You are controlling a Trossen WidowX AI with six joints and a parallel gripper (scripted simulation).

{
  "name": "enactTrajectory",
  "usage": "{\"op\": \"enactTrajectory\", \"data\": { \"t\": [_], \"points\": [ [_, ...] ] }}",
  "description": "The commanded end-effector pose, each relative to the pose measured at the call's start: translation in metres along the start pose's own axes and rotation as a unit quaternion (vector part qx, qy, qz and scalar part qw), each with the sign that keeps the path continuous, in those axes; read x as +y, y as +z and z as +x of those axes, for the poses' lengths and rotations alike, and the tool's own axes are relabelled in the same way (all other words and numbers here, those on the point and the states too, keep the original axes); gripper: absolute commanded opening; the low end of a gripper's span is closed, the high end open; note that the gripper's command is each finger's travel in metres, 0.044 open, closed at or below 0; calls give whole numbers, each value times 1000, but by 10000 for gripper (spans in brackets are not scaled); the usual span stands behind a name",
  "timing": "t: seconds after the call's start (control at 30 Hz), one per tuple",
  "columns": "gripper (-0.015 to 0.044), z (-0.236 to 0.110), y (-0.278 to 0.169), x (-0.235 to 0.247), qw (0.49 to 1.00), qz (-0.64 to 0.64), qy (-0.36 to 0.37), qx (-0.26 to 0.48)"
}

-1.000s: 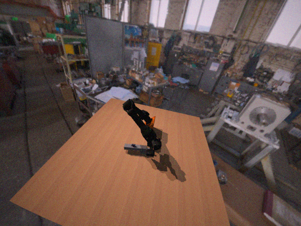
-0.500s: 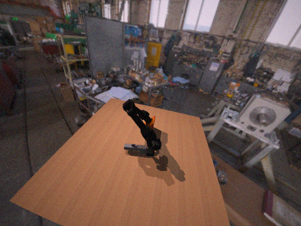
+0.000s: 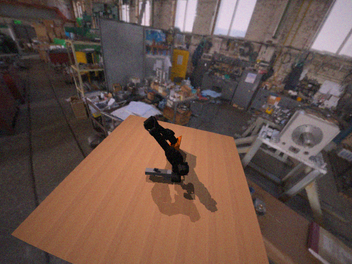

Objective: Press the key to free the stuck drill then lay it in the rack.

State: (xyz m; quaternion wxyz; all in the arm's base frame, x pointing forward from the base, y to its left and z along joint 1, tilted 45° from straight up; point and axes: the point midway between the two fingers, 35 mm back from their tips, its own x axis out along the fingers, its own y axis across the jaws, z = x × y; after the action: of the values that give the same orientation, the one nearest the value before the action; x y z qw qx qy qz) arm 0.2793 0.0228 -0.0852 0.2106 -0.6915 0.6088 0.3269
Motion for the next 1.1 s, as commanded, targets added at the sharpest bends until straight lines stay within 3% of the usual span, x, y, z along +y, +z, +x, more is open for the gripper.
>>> {"op": "enactTrajectory", "data": {
  "t": [0.0,0.97,1.07],
  "points": [
    [0,-1,5,-1,1000,1,-1,-1],
    [0,-4,45,-3,1000,1,-2,-2],
    [79,-1,38,0,1000,-2,2,0]
  ]
}}
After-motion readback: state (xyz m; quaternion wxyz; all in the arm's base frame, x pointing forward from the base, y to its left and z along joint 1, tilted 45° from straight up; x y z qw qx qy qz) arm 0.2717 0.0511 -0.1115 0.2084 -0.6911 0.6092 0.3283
